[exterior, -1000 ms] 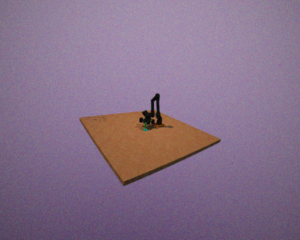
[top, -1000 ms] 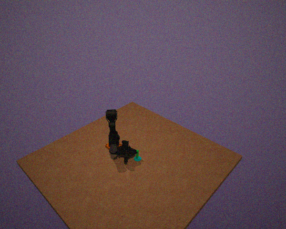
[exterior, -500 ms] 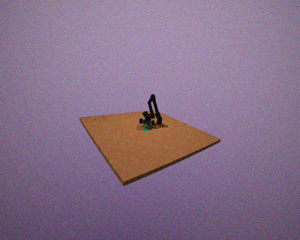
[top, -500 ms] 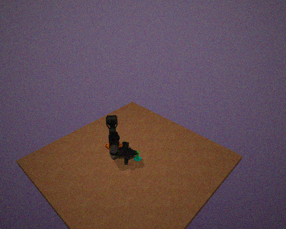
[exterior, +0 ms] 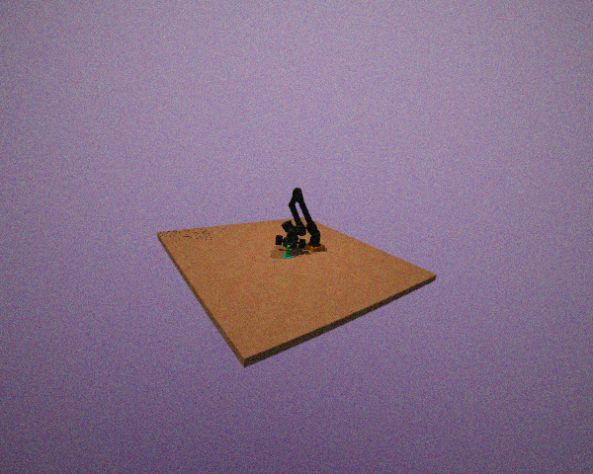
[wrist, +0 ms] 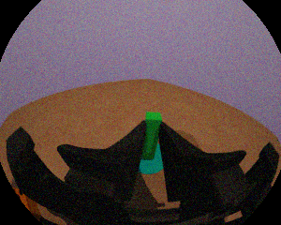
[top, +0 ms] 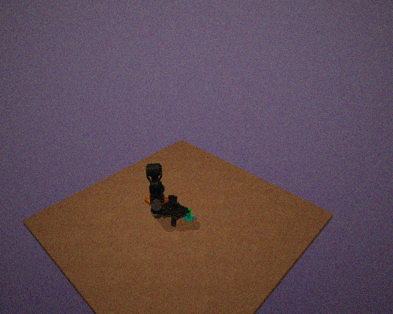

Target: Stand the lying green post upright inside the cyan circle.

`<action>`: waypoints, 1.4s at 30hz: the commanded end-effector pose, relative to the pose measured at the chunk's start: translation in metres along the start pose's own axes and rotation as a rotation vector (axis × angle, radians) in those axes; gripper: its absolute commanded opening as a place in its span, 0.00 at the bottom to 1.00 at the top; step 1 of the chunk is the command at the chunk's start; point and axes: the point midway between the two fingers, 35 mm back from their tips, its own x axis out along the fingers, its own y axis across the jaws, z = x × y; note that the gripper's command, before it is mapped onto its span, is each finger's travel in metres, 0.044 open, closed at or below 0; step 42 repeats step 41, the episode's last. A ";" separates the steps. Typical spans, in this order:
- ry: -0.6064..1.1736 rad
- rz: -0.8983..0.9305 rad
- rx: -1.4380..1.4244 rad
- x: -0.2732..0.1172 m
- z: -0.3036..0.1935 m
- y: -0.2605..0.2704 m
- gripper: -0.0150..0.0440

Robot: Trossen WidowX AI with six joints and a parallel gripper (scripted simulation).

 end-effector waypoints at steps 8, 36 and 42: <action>0.003 -0.004 0.005 0.000 -0.001 0.000 0.60; 0.003 -0.003 0.005 -0.003 0.035 -0.016 0.93; 0.003 -0.003 0.005 -0.004 0.047 -0.016 0.93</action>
